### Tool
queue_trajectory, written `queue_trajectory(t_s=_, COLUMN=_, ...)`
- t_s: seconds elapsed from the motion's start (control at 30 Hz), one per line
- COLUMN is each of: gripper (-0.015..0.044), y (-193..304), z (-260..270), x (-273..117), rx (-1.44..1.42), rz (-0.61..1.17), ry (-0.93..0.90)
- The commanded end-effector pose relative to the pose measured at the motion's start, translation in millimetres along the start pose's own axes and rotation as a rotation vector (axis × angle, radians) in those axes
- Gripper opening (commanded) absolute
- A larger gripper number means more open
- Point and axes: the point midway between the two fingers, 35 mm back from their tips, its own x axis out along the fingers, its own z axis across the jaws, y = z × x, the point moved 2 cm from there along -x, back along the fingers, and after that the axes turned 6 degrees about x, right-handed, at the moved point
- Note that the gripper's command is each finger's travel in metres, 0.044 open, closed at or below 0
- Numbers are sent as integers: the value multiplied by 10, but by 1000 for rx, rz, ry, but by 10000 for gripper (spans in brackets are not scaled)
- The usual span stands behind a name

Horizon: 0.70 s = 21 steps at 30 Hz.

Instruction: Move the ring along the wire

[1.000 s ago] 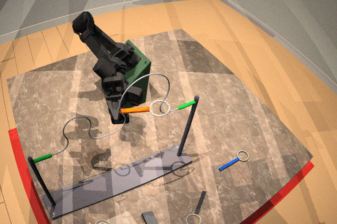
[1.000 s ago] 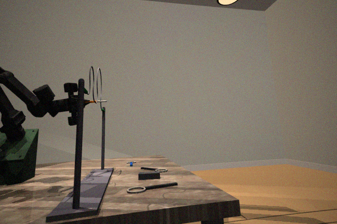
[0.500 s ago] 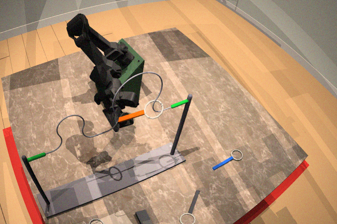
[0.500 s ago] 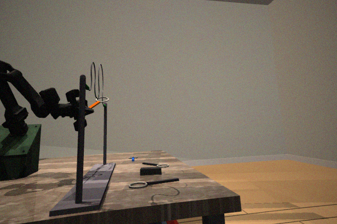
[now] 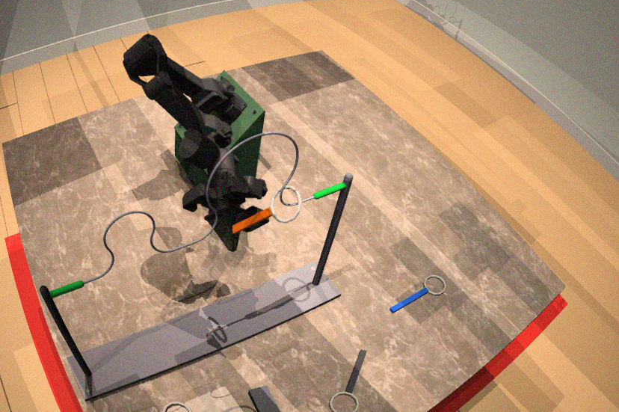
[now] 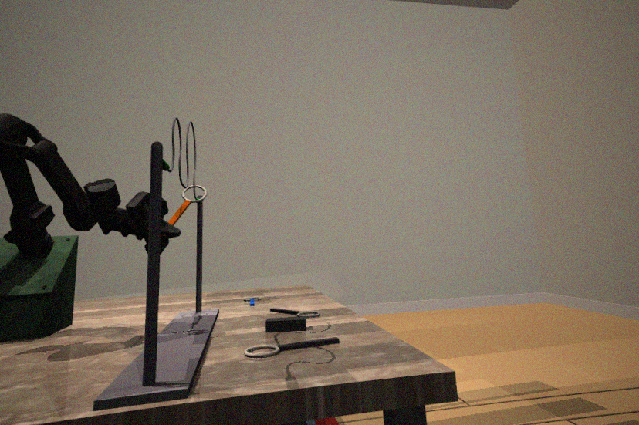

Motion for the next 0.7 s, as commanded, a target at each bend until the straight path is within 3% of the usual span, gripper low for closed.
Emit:
queue_trajectory(t_s=0.0, gripper=-150, y=7, z=180, x=-27, rx=90, rz=17, ry=-45)
queue_trajectory(t_s=0.67, gripper=-150, y=-118, z=789, x=-194, rx=445, rz=80, ry=-199)
